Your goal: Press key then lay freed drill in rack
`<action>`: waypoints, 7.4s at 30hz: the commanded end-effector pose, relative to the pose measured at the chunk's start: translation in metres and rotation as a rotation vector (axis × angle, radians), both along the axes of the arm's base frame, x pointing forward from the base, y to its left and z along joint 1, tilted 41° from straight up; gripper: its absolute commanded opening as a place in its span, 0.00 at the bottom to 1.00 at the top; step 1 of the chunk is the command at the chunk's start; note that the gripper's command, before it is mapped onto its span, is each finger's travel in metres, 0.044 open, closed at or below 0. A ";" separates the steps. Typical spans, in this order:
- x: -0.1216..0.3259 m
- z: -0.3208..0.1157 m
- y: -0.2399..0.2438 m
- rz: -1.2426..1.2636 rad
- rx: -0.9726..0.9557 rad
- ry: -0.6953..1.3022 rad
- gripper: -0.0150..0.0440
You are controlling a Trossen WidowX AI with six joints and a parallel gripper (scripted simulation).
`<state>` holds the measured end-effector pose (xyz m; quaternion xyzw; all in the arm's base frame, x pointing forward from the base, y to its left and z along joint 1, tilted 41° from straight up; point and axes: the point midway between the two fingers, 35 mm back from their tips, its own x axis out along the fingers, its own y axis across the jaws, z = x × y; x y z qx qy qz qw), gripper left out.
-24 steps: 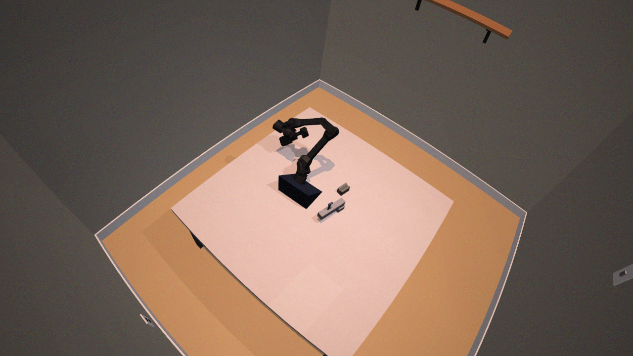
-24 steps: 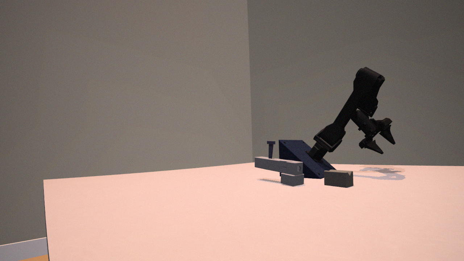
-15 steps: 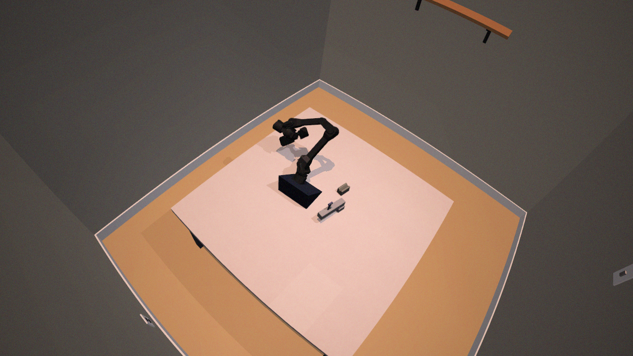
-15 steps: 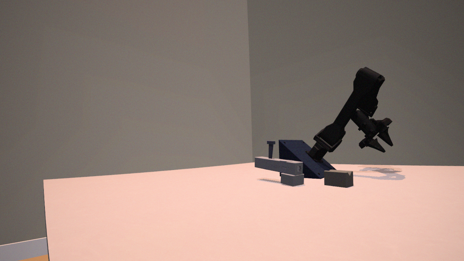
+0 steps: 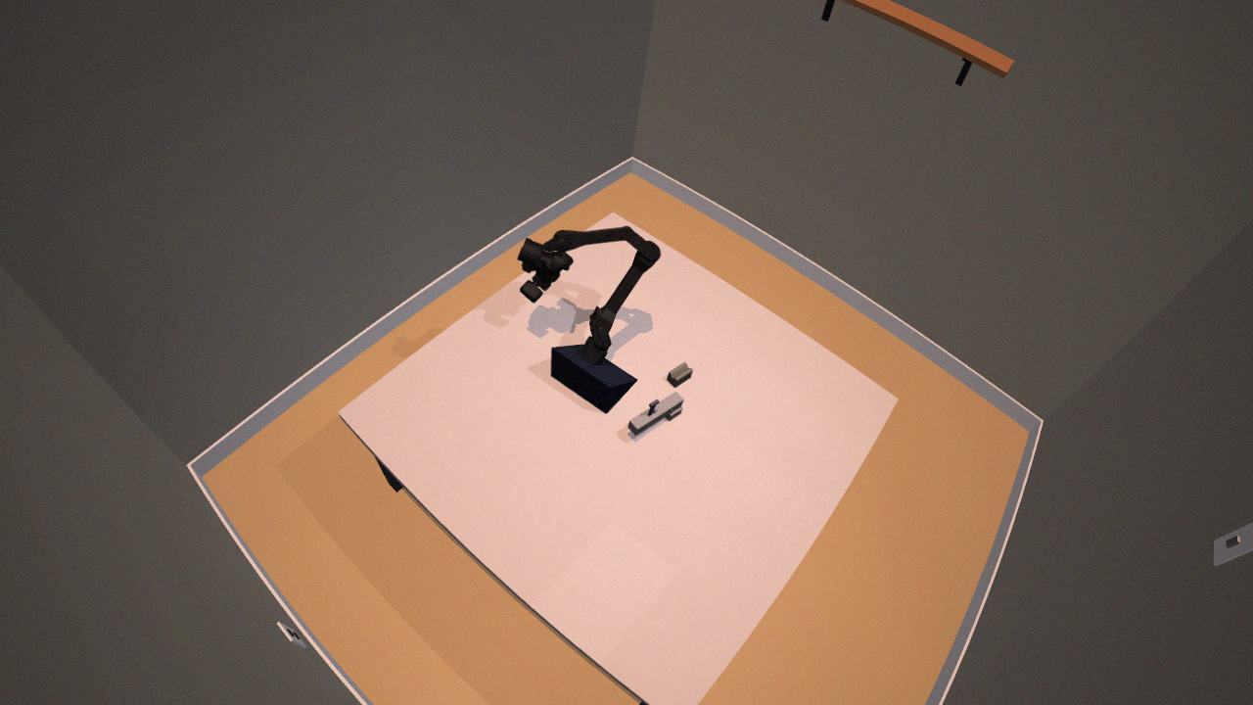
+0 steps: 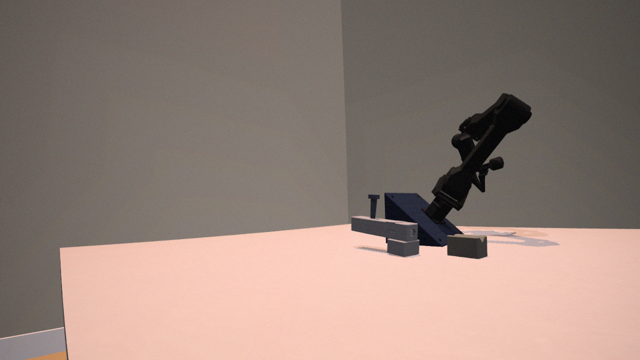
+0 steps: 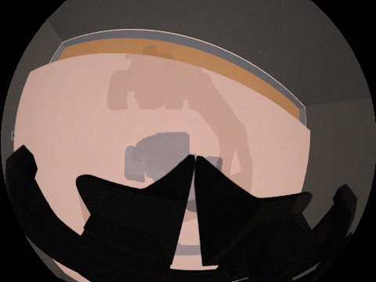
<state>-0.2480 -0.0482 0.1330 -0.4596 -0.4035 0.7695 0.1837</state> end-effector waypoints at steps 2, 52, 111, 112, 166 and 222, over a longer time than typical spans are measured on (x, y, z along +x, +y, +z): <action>0.035 -0.024 -0.080 0.331 -0.030 -0.244 0.25; 0.516 -0.076 -0.017 1.905 0.859 -1.964 0.25; 0.513 -0.085 -0.005 1.910 0.862 -1.976 0.25; 0.513 -0.085 -0.005 1.910 0.862 -1.976 0.25; 0.507 -0.098 0.006 1.909 0.862 -1.976 0.25; 0.521 -0.047 -0.039 1.910 0.862 -1.974 0.83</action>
